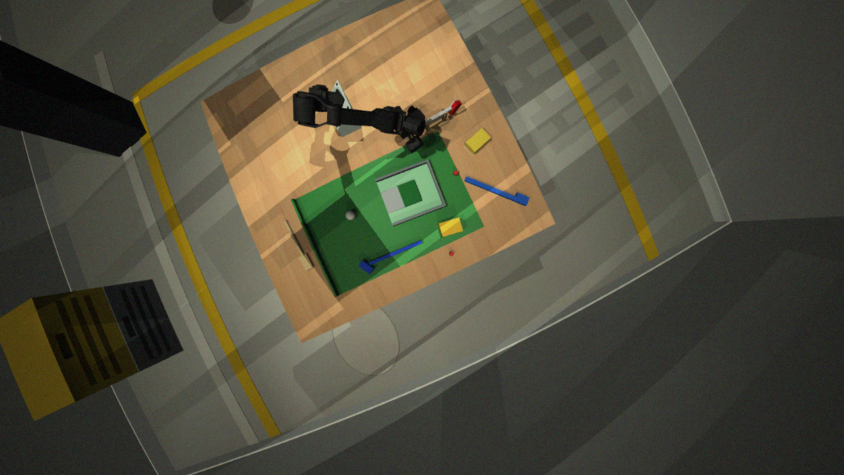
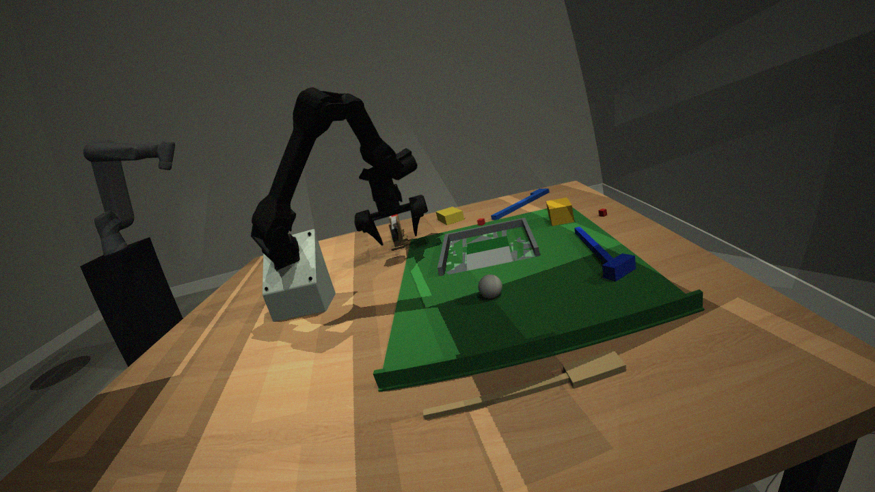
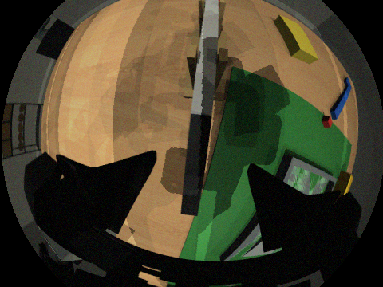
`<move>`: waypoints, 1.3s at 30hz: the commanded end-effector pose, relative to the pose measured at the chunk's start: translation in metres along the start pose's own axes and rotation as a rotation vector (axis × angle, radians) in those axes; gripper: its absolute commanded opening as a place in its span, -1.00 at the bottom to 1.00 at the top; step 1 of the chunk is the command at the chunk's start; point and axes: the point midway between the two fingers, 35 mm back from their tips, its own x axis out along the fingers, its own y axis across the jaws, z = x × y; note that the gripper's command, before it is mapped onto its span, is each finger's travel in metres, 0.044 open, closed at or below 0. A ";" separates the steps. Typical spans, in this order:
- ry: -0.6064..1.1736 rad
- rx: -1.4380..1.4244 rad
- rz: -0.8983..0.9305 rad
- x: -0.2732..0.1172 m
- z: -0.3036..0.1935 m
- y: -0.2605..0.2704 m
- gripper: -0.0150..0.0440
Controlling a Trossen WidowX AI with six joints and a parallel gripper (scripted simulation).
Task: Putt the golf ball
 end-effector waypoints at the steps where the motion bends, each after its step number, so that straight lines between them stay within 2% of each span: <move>1: 0.016 -0.011 0.016 0.011 -0.005 0.006 1.00; 21: 0.017 -0.011 0.016 0.015 -0.007 0.006 1.00; 35: 0.008 -0.002 0.011 0.012 -0.005 0.004 -0.25; 39: 0.008 -0.002 0.011 0.012 -0.005 0.004 -0.34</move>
